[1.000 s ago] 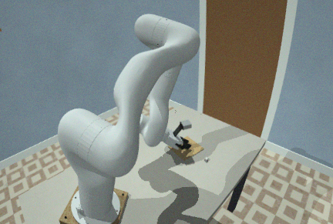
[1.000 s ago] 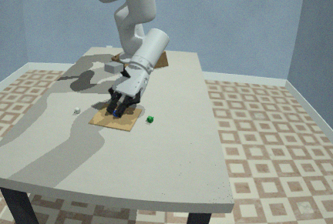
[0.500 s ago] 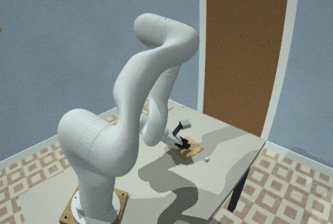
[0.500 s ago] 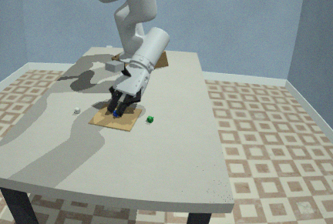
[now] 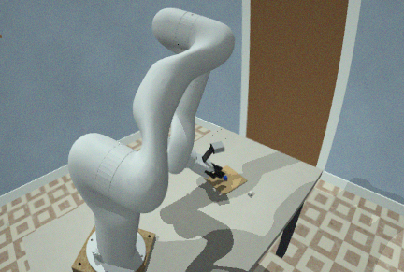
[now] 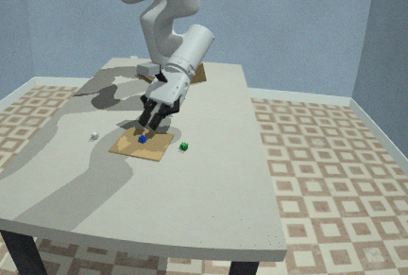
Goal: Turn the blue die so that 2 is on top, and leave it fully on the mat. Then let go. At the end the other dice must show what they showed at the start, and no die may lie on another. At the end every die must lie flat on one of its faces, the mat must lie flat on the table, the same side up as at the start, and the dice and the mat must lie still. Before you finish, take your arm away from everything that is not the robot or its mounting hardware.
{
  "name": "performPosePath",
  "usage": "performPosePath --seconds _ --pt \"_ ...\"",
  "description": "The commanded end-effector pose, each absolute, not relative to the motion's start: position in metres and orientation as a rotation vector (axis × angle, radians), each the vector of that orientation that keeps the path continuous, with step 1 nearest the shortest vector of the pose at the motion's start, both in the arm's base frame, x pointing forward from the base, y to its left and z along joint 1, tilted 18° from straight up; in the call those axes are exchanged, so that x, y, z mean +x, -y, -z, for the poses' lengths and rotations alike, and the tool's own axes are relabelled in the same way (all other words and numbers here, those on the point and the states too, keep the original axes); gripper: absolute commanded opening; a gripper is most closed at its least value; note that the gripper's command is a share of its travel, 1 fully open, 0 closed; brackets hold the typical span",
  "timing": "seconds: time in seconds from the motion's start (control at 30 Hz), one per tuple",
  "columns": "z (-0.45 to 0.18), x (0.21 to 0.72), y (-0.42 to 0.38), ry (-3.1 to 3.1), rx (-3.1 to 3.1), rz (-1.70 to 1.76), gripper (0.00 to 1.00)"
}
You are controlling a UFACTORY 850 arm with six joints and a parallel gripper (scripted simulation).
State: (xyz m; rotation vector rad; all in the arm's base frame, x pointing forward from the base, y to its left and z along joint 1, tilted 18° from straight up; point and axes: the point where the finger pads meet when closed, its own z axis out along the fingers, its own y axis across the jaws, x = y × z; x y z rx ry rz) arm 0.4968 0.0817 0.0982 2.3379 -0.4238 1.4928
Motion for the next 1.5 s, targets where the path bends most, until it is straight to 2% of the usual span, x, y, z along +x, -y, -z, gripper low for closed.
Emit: performPosePath --seconds 0.0,0.3,0.73,1.07,1.47 --pt "-0.101 0.492 -0.085 0.425 2.337 -1.494 0.31" --pt "-0.107 0.491 -0.086 0.425 2.337 -1.494 0.31" --pt "-0.155 0.48 -0.097 0.425 2.337 -1.494 0.31" --pt "-0.159 0.479 -0.097 0.425 2.335 -1.488 0.31" --pt "-0.161 0.476 -0.06 0.47 2.277 -1.209 0.31"
